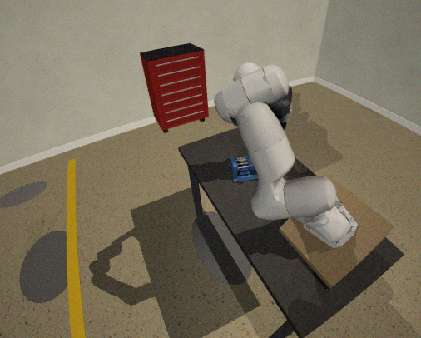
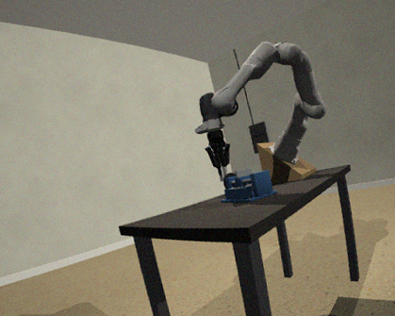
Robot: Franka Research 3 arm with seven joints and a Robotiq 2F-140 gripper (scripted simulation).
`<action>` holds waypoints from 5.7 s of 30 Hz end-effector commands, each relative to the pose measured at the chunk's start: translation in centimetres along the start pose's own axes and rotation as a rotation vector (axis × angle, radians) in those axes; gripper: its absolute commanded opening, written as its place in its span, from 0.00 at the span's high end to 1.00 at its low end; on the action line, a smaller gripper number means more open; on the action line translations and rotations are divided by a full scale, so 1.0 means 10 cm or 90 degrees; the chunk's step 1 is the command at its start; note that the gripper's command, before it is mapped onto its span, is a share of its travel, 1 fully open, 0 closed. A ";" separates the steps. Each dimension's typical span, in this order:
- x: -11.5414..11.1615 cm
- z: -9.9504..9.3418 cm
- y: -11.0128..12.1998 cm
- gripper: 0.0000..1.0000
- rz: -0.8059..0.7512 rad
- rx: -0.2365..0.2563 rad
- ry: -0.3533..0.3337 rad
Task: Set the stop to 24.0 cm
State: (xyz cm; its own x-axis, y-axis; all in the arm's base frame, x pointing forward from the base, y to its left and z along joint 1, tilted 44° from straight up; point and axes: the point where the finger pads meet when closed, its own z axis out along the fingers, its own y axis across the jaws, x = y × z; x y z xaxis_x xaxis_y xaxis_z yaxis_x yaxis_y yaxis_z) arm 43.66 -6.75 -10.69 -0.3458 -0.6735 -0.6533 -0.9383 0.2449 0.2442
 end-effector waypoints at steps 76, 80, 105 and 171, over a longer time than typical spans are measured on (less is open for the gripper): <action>0.01 0.52 -0.07 0.96 0.002 0.000 0.002; 0.01 0.56 -0.02 0.96 0.002 0.000 0.002; 0.01 0.55 0.28 0.96 0.002 0.000 0.002; 0.01 0.28 -0.18 0.96 0.002 0.000 0.002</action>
State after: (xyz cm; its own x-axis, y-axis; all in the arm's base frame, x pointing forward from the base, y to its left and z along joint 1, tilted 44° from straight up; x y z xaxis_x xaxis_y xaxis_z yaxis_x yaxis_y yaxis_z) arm 45.17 -5.92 -12.36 -0.3427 -0.6739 -0.6545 -0.9394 0.2420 0.2427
